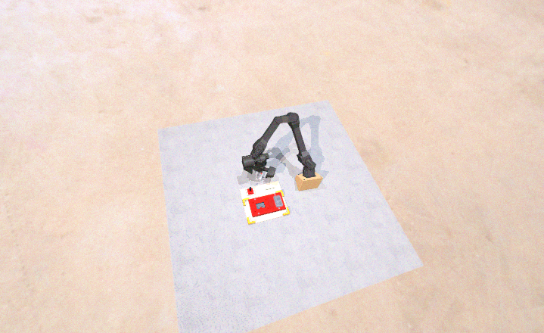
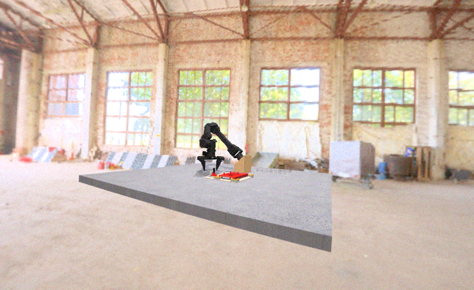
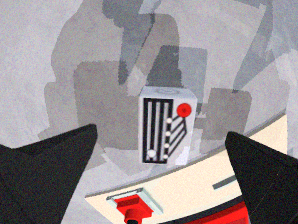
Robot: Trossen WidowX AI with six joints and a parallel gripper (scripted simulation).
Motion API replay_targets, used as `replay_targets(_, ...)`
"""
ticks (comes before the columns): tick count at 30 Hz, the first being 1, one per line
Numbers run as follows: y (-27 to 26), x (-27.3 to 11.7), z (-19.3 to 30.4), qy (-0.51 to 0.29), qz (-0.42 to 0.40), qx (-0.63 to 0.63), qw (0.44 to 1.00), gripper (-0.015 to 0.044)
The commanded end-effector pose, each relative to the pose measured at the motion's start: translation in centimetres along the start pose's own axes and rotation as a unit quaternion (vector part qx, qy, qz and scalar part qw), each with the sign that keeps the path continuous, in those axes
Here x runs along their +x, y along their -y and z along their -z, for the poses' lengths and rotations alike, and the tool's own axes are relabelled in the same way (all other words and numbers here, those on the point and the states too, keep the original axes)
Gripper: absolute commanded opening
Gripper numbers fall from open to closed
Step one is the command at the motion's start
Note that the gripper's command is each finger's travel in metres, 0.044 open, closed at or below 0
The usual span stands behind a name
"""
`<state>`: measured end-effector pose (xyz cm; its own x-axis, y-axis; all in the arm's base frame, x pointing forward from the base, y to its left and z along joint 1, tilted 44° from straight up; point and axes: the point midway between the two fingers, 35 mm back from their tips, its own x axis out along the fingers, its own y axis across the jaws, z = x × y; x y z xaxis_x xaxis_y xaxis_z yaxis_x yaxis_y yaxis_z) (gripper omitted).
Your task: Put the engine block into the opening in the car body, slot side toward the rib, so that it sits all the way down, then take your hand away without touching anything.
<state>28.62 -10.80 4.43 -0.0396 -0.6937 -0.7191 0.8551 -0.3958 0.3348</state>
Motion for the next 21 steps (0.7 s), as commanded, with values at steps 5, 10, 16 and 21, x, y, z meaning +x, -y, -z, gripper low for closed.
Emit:
replay_targets(5, 0.16, 0.98, -0.12, 0.004, 0.001, -0.003, 1.0, 0.0387)
replay_targets(10, 0.16, 0.98, -0.12, 0.004, 0.001, -0.003, 1.0, 0.0256)
replay_targets(16, 0.16, 0.98, -0.12, 0.004, 0.001, -0.003, 1.0, 0.0118)
replay_targets(21, 0.16, 0.98, -0.12, 0.004, 0.001, -0.003, 1.0, 0.0085)
